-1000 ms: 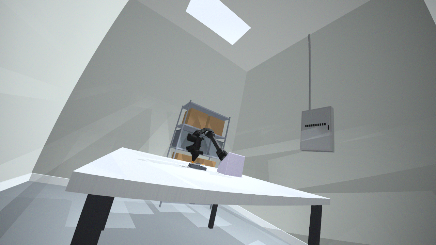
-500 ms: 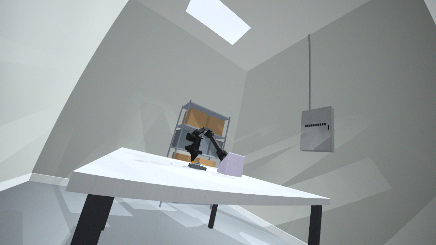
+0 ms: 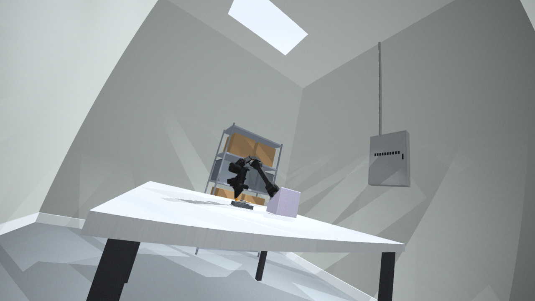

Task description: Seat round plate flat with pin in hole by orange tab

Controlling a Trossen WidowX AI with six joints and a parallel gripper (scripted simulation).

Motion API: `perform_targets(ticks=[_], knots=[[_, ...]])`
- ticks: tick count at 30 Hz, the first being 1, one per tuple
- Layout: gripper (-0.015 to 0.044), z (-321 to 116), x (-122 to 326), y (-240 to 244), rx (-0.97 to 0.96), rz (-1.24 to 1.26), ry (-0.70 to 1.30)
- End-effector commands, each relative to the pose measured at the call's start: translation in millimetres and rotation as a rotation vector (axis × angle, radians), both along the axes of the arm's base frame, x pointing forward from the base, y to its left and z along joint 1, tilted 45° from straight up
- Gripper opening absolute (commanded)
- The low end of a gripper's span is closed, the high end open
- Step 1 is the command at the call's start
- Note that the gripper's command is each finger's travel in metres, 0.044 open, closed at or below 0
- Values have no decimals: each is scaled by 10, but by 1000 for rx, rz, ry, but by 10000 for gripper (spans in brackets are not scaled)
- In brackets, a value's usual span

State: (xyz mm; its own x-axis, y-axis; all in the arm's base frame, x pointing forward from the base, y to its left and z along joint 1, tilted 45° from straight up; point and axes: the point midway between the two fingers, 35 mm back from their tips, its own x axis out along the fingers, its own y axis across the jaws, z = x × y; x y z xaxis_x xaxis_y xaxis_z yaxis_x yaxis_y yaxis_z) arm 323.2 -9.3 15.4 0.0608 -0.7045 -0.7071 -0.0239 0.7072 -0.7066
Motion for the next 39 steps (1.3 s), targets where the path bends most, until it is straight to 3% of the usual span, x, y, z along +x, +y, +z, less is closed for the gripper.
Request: perform_targets(ticks=[1,39], knots=[[0,-43,9,43,6,-1,0],[0,-321,-128,366,9,-1,0]])
